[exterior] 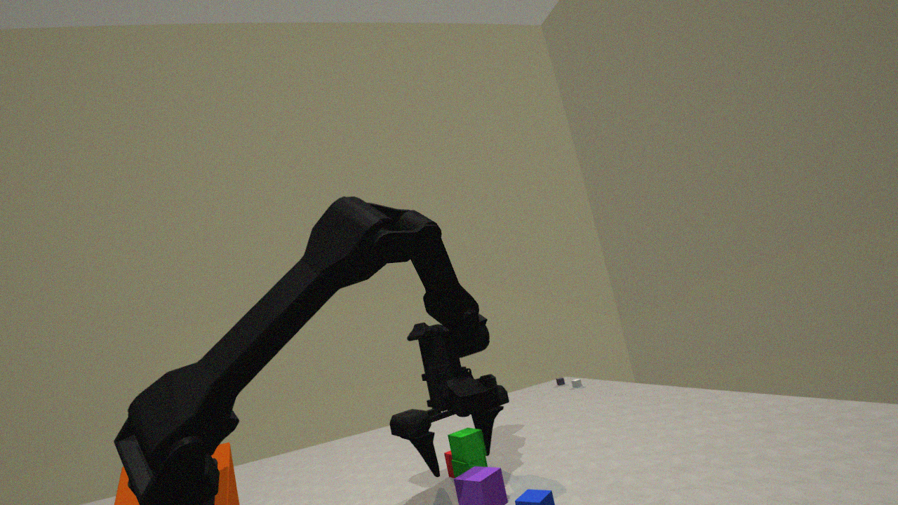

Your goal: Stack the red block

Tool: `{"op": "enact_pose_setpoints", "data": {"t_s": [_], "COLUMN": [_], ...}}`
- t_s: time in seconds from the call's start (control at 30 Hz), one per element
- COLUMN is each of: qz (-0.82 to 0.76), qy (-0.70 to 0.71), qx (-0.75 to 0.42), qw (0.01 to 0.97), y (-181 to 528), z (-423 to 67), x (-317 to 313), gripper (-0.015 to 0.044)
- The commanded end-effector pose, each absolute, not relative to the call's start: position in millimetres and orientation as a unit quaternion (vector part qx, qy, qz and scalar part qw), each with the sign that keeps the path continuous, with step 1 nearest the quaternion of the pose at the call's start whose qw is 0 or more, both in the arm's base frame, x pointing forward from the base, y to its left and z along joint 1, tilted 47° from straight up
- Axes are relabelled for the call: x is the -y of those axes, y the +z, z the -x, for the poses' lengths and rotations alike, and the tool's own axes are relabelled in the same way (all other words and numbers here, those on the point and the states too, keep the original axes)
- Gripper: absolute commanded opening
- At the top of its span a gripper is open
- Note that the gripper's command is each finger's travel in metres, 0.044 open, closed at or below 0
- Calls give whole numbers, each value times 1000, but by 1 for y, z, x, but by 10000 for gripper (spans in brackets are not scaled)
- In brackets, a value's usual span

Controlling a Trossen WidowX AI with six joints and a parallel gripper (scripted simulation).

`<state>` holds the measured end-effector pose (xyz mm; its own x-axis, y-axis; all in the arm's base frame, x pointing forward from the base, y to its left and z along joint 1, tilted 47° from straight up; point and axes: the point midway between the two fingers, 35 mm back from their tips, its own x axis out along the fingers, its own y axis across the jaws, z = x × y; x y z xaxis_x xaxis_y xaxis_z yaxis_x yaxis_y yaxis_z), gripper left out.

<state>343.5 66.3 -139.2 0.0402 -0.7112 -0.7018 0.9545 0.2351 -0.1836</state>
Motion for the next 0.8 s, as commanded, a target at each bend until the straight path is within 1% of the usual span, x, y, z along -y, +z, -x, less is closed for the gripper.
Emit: {"op": "enact_pose_setpoints", "data": {"t_s": [0.0,0.47,0.77], "qz": [-165,-165,-165], "qy": [-596,-596,-596], "qx": [-356,-356,-356], "qw": [701,701,701], "y": [-142,-142,-142], "z": [-342,-341,-341], "x": [-62,-63,-63], "gripper": [440,440,204]}}
